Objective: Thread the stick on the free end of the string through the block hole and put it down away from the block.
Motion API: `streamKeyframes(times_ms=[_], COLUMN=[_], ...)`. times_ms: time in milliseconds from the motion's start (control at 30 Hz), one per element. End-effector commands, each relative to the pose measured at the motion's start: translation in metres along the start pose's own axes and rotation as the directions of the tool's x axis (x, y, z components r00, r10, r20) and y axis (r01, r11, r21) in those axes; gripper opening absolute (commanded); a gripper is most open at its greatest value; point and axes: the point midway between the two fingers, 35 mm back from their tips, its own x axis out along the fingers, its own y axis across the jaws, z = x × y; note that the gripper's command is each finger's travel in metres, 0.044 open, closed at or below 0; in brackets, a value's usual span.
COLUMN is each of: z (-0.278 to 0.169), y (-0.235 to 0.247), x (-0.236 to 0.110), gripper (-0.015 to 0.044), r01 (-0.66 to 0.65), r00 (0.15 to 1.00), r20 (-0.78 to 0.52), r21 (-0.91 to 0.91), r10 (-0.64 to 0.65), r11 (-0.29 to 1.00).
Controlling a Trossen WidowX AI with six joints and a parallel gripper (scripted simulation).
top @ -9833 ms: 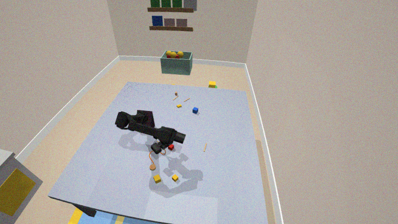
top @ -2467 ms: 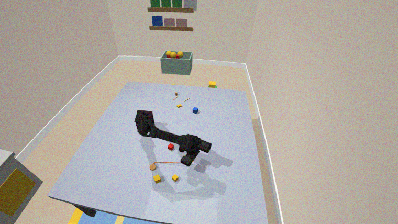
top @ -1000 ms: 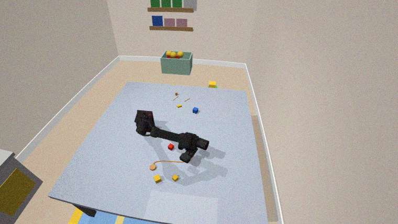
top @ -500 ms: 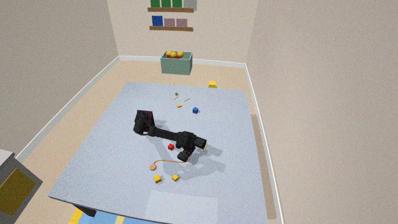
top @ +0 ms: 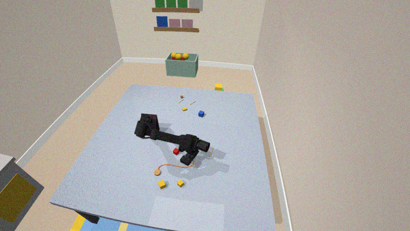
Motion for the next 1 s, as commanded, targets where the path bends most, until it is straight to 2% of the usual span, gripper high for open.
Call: streamKeyframes(times_ms=[0, 967], z=[0.006, 0.043], y=[0.003, 0.002], x=[-0.002, -0.001], gripper=[0.0, 0.0], r01=[-0.004, -0.004], r00=[1.0, 1.0], r20=[-0.007, -0.009], r21=[0.01, 0.009], r10=[0.004, 0.004], r11=[1.0, 1.0])
